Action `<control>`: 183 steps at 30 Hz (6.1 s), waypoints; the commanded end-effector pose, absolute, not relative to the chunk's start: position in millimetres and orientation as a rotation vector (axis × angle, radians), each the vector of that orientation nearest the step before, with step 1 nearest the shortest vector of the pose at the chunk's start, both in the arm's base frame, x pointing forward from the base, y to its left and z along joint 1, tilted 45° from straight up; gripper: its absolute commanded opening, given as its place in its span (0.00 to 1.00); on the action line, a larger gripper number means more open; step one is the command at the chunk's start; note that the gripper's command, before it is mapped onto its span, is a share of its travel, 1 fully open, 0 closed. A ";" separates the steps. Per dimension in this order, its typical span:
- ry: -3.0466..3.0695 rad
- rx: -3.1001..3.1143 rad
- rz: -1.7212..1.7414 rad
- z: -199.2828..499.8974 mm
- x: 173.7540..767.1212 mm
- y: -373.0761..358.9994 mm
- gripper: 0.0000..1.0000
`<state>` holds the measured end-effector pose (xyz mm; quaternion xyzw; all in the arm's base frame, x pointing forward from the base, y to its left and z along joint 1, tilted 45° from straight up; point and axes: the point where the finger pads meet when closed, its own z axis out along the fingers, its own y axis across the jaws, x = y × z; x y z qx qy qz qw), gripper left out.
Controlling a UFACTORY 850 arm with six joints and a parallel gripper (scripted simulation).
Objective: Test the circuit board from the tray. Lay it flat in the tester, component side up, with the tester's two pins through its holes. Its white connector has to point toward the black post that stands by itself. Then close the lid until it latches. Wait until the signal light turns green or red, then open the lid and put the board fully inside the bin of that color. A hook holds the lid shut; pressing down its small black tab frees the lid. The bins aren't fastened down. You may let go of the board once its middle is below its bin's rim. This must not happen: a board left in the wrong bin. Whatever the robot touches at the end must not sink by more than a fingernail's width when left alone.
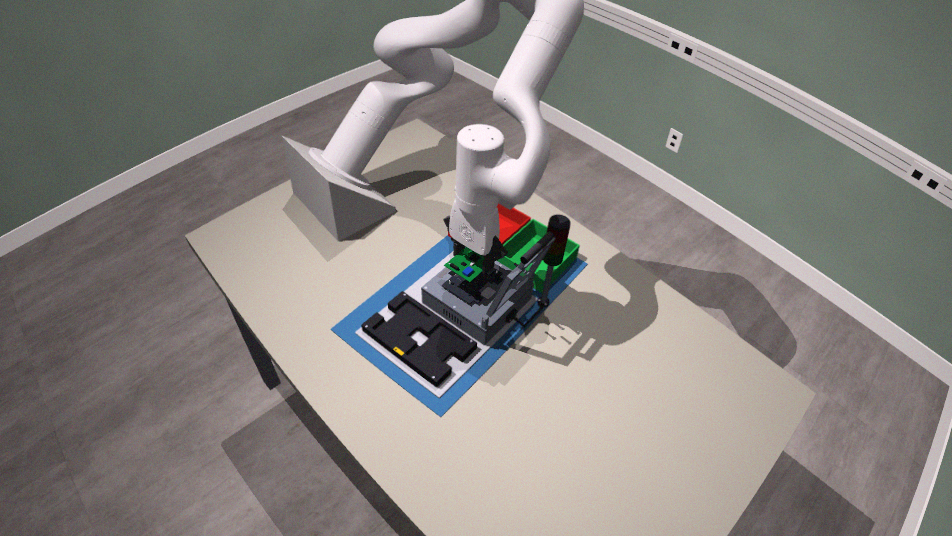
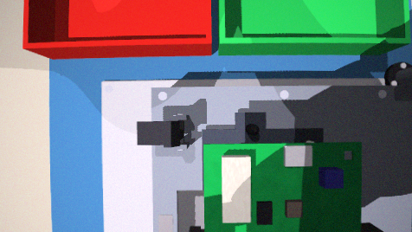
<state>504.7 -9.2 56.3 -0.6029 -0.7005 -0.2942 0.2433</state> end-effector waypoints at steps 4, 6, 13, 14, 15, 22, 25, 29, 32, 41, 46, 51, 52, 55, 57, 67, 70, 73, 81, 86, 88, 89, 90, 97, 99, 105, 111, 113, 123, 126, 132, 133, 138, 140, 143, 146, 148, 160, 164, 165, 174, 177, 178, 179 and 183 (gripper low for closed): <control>-1.915 -1.648 -0.805 56.7 505.4 -9.8 0.79; -1.915 -1.648 -0.805 56.7 505.4 -9.8 0.79; -1.915 -1.648 -0.805 54.8 505.5 -7.8 0.79; -1.915 -1.648 -0.805 54.2 505.5 -7.2 0.79; -1.915 -1.648 -0.805 53.4 505.5 -6.5 0.79; -1.915 -1.648 -0.805 48.5 505.6 -1.6 0.79; -1.915 -1.648 -0.805 44.8 505.6 2.2 0.79; -1.915 -1.648 -0.805 39.4 505.7 7.6 0.79; -1.915 -1.648 -0.805 35.4 505.8 11.7 0.79; -1.915 -1.648 -0.805 27.8 505.9 19.3 0.79; -1.915 -1.648 -0.805 24.8 506.0 22.3 0.79; -1.915 -1.648 -0.805 23.9 506.0 23.2 0.79; -1.915 -1.648 -0.805 23.9 506.0 23.2 0.79; -1.915 -1.648 -0.805 23.9 506.0 23.2 0.79; -1.915 -1.648 -0.805 23.9 506.0 23.2 0.79; -1.915 -1.648 -0.805 23.9 506.0 23.2 0.79; -1.915 -1.648 -0.805 23.9 506.0 23.2 0.79; -1.915 -1.648 -0.805 23.9 506.0 23.2 0.79; -1.915 -1.648 -0.805 23.8 506.0 23.3 0.79; -1.915 -1.648 -0.805 23.5 506.0 23.5 0.79; -1.915 -1.648 -0.805 23.5 506.0 23.5 0.79; -1.915 -1.648 -0.805 23.4 506.0 23.5 0.79; -1.915 -1.648 -0.805 23.4 506.0 23.6 0.79; -1.915 -1.648 -0.805 23.0 506.0 23.9 0.79; -1.915 -1.648 -0.805 23.0 506.0 23.9 0.79; -1.915 -1.648 -0.805 23.0 506.0 23.9 0.79; -1.915 -1.648 -0.805 23.0 506.0 23.9 0.79; -1.915 -1.648 -0.805 23.0 506.0 23.9 0.79; -1.915 -1.648 -0.805 22.6 506.0 24.3 0.79; -1.915 -1.648 -0.805 22.2 506.0 24.7 0.79; -1.915 -1.648 -0.805 21.3 506.0 25.6 0.79; -1.915 -1.648 -0.805 21.2 506.0 25.7 0.79; -1.915 -1.648 -0.805 20.8 506.0 26.1 0.79; -1.915 -1.648 -0.805 20.7 506.0 26.2 0.79; -1.915 -1.648 -0.805 20.6 506.0 26.3 0.79; -1.915 -1.648 -0.805 20.5 506.0 26.3 0.79; -1.915 -1.648 -0.805 20.5 506.0 26.3 0.79; -1.915 -1.648 -0.805 20.5 506.0 26.3 0.79; -1.915 -1.648 -0.805 20.5 506.0 26.3 0.79; -1.915 -1.648 -0.805 20.5 506.1 26.4 0.79; -1.915 -1.648 -0.805 20.3 506.3 26.6 0.79; -1.915 -1.648 -0.805 20.3 506.3 26.6 0.79; -1.915 -1.648 -0.805 20.3 506.3 26.6 0.79; -1.915 -1.648 -0.805 20.3 506.3 26.6 0.79; -1.915 -1.648 -0.805 20.3 506.3 26.6 0.79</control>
